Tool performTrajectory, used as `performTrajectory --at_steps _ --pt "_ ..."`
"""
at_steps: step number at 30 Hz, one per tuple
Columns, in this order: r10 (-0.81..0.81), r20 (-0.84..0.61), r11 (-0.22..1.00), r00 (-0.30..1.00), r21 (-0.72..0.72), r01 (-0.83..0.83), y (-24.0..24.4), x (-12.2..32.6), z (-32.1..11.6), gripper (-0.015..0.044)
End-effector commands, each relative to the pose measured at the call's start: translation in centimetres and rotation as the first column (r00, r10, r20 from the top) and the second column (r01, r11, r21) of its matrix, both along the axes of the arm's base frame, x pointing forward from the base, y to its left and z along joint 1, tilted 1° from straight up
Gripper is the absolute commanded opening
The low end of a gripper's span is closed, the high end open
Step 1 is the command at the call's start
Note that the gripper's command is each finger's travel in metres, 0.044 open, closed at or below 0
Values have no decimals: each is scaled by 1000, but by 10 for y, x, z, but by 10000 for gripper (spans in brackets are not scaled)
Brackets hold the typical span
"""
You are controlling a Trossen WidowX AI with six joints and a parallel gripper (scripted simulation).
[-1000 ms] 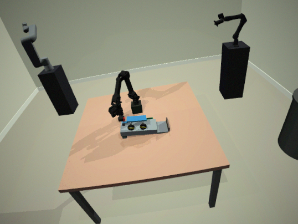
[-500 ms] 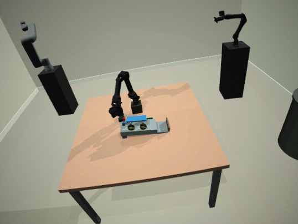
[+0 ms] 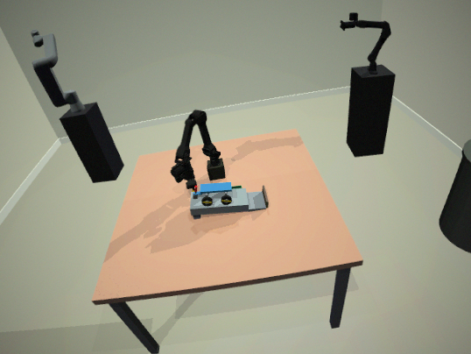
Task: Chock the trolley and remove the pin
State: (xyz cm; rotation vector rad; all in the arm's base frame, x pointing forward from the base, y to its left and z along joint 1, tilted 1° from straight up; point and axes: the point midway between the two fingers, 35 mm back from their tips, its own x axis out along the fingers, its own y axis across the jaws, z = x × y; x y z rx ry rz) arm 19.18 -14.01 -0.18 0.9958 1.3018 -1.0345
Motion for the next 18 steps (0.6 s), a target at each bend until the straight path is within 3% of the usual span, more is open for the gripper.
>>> performTrajectory --at_steps 1,18 --pt "3 5 1000 1000 1 -3 0 0 14 0" --pt "3 5 1000 1000 1 -3 2 -1 72 0"
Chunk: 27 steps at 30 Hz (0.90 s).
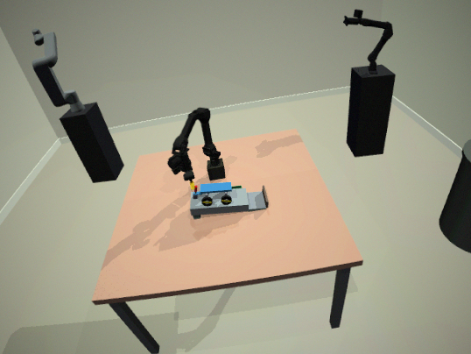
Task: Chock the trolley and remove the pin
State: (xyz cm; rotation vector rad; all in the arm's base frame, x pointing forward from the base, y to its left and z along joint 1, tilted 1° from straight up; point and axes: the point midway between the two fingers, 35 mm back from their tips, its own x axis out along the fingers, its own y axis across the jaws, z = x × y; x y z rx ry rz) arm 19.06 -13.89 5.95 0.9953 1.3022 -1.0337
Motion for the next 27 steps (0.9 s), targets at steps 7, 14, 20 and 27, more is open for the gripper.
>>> performTrajectory --at_steps 7,14,20,27 --pt "2 5 1000 1000 1 -2 1 1 33 0" --pt "2 5 1000 1000 1 -2 2 2 56 0" --pt "2 5 1000 1000 1 -2 2 3 59 0" --pt "148 2 989 989 0 -148 2 3 59 0"
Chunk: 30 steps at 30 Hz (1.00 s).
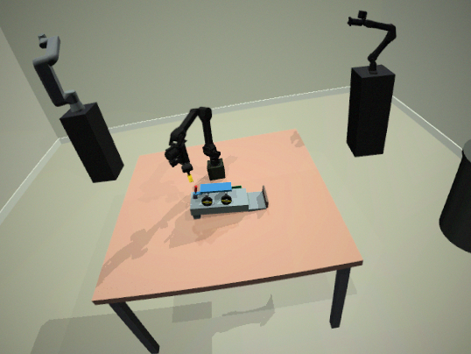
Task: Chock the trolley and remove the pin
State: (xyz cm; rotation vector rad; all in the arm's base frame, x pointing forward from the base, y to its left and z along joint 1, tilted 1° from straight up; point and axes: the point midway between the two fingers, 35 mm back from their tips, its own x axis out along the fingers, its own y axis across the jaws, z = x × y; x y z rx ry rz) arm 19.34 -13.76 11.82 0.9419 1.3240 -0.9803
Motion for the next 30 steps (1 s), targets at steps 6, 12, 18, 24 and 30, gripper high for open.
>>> performTrajectory --at_steps 6,12,18,24,30 --pt "281 -6 960 960 2 -281 1 0 1 0" --pt "471 -12 882 882 2 -471 1 0 1 0" --pt "640 -17 768 768 4 -640 1 0 1 0" --pt "781 -22 625 624 7 -781 1 0 1 0" --pt "890 -26 456 455 10 -890 1 0 1 0"
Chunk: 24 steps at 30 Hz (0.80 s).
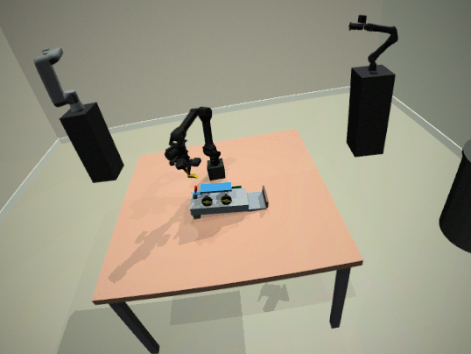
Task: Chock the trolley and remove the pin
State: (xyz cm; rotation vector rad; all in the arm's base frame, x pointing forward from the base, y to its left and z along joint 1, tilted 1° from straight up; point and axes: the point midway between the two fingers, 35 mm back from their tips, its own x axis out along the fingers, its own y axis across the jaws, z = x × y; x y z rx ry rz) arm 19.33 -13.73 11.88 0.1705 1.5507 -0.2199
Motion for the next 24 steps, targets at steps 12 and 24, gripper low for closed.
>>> performTrajectory --at_steps 12,24 --pt "444 -11 896 896 2 -444 0 0 0 0" --pt "765 -22 643 643 8 -765 0 0 0 0"
